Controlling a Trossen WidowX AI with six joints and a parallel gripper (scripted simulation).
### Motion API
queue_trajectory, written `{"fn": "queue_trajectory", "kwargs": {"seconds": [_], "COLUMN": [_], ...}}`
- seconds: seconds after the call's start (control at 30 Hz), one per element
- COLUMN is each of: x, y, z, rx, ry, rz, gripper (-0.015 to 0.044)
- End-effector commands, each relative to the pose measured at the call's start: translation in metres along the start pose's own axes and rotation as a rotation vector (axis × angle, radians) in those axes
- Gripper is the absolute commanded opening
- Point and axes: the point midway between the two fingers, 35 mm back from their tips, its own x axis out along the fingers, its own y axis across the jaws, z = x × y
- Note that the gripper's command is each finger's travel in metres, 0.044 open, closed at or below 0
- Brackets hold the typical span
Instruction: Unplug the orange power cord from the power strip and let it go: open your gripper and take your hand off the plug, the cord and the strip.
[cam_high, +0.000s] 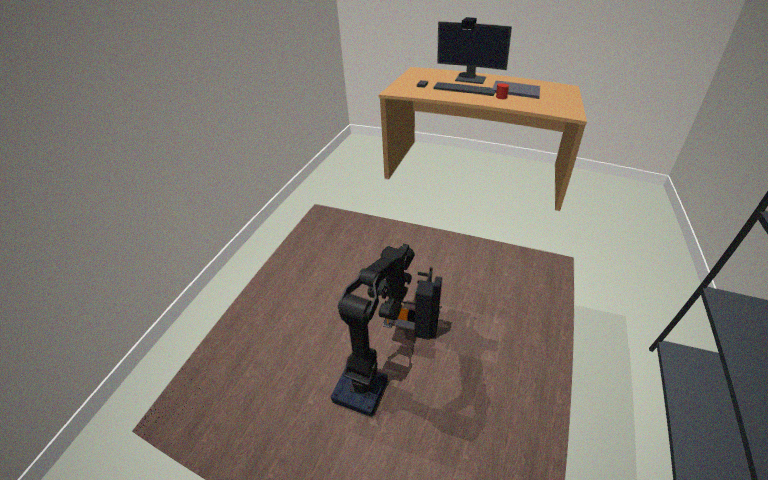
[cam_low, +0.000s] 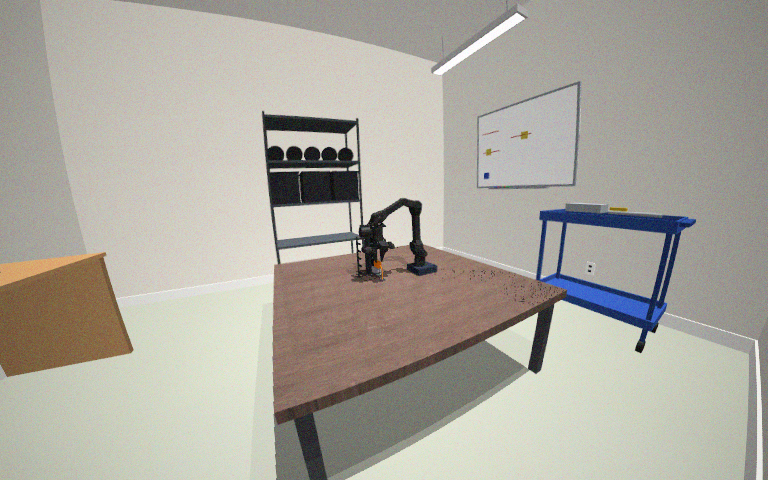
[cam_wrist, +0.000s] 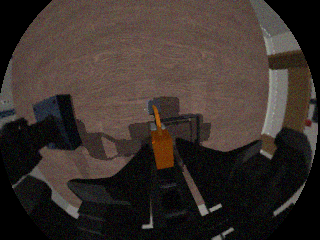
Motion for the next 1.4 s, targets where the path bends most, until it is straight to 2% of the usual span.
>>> {"fn": "queue_trajectory", "kwargs": {"seconds": [0.0, 0.53, 0.67, 0.93, 1.37], "x": [-0.001, 0.011, 0.009, 0.009, 0.009], "y": [0.0, 0.0, 0.0, 0.0, -0.002], "z": [-0.006, -0.008, -0.009, -0.009, 0.009], "rx": [-0.003, -0.003, 0.0, 0.0, 0.0], "ry": [-0.003, -0.003, 0.001, 0.001, -0.002], "rz": [-0.001, -0.001, -0.003, -0.003, -0.003], "gripper": [0.016, 0.016, 0.0055, 0.0002, 0.0]}}
